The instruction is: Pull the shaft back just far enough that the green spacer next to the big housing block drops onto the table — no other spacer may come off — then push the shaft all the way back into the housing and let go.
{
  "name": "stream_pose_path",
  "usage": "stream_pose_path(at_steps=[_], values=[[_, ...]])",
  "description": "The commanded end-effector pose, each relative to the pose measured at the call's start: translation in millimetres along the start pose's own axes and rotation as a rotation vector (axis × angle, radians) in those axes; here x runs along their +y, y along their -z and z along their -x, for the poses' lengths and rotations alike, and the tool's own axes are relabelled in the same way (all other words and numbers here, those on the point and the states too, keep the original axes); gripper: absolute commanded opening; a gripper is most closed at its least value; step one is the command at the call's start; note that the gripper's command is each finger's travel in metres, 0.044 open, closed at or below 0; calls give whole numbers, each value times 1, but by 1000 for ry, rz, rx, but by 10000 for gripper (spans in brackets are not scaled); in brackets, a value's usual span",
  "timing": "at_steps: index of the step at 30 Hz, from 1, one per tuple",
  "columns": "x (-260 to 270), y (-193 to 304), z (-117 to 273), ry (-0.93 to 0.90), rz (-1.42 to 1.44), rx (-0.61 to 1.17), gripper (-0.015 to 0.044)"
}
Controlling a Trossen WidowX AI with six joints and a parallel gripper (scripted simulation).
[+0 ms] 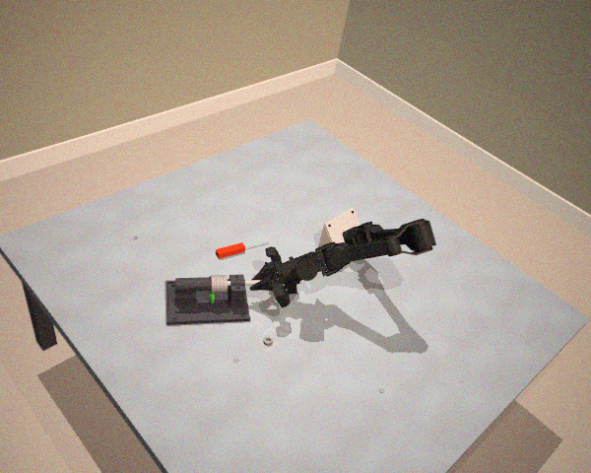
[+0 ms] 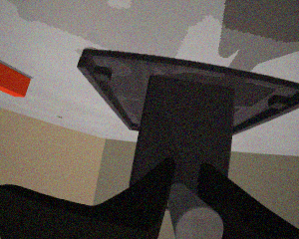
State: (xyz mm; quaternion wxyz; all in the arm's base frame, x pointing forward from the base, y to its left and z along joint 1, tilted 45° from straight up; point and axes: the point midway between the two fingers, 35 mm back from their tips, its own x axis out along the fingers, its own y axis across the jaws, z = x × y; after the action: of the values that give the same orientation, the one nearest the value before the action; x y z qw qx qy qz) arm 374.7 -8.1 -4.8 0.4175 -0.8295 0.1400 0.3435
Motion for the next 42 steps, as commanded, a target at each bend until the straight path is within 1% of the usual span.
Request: stream_pose_path(at_steps=[1,42], values=[[0,1,-3,-2,4,0,0],[0,8,-15,-2,4,1,0]])
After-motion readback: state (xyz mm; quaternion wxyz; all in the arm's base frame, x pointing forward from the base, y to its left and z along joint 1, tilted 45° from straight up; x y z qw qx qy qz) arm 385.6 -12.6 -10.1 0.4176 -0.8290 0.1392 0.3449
